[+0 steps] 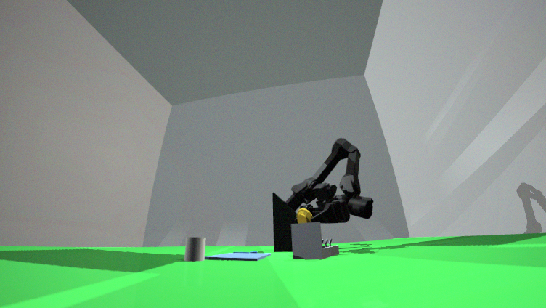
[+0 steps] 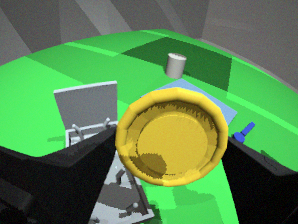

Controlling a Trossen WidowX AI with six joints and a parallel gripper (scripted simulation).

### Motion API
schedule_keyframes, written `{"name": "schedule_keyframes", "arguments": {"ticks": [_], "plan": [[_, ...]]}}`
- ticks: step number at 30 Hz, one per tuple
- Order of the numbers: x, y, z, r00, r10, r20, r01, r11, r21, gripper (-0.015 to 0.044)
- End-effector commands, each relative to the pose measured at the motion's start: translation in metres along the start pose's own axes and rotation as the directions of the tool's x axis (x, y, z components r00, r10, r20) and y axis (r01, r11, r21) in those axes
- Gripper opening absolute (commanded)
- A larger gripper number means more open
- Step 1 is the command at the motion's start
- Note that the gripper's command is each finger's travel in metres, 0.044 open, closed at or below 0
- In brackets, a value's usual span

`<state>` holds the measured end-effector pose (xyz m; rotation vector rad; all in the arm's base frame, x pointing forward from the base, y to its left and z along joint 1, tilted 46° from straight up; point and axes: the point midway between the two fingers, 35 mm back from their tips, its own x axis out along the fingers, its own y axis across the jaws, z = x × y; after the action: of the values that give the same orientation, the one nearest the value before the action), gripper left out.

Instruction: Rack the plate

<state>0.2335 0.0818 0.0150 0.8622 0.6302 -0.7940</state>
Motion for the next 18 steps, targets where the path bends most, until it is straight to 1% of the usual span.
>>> {"name": "schedule_keyframes", "arguments": {"ticks": [1,9,18], "plan": [[-0.004,0.002,-0.002,0.995,0.077,0.058,-0.076,0.997,-0.019,0.0000],[-0.018,0.009,-0.007,0.962,0.232,0.141,-0.227,0.973,-0.052,0.0000],[-0.038,0.014,-0.011,0.890,0.402,0.217,-0.395,0.916,-0.078,0.0000]]}}
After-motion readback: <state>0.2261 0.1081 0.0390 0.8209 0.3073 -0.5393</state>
